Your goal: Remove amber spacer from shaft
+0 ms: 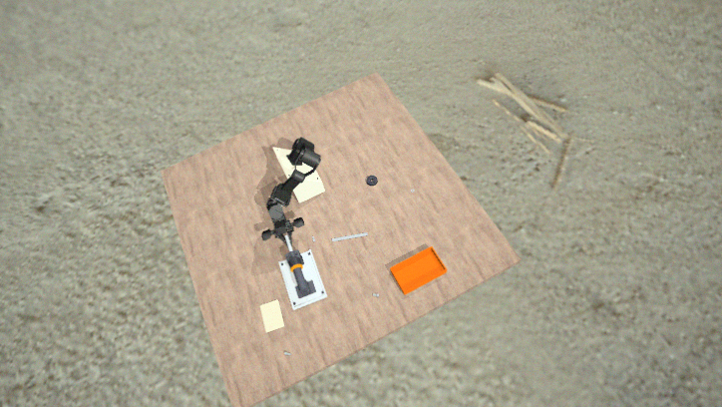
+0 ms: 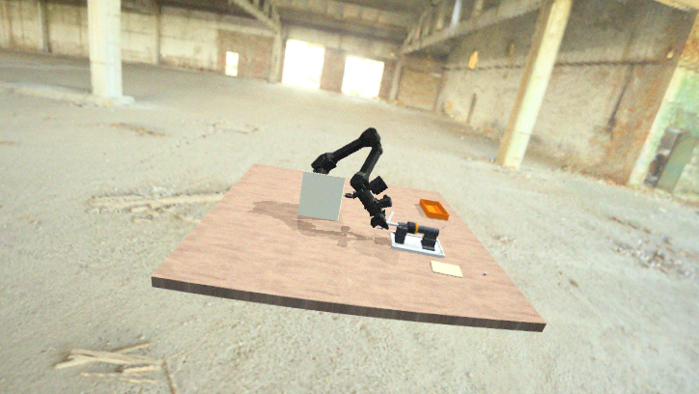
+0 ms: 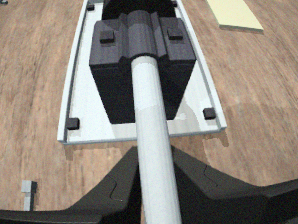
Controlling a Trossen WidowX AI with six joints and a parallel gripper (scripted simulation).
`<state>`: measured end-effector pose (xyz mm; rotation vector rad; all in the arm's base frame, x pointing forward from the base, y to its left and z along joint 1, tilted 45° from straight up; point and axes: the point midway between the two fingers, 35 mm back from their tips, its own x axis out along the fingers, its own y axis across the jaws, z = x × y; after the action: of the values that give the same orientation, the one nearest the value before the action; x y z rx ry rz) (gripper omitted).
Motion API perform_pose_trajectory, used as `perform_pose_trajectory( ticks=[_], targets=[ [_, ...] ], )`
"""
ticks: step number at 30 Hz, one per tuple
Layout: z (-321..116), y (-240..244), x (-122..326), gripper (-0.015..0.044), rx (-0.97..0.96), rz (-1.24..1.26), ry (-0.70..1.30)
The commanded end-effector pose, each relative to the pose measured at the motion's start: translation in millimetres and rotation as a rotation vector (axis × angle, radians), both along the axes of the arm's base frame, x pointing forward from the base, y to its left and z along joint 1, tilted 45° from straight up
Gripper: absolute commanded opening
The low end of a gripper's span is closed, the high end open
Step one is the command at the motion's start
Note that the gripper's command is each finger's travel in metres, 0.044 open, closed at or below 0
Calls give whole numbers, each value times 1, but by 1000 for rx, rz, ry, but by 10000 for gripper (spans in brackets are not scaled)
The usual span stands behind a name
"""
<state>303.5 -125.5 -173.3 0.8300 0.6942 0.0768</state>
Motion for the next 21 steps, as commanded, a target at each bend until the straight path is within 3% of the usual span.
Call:
perform_pose_trajectory(
  ticks=[1,21],
  targets=[
    [0,1,-1,0,-1,5,-4],
    [0,1,-2,0,-1,5,-3]
  ],
)
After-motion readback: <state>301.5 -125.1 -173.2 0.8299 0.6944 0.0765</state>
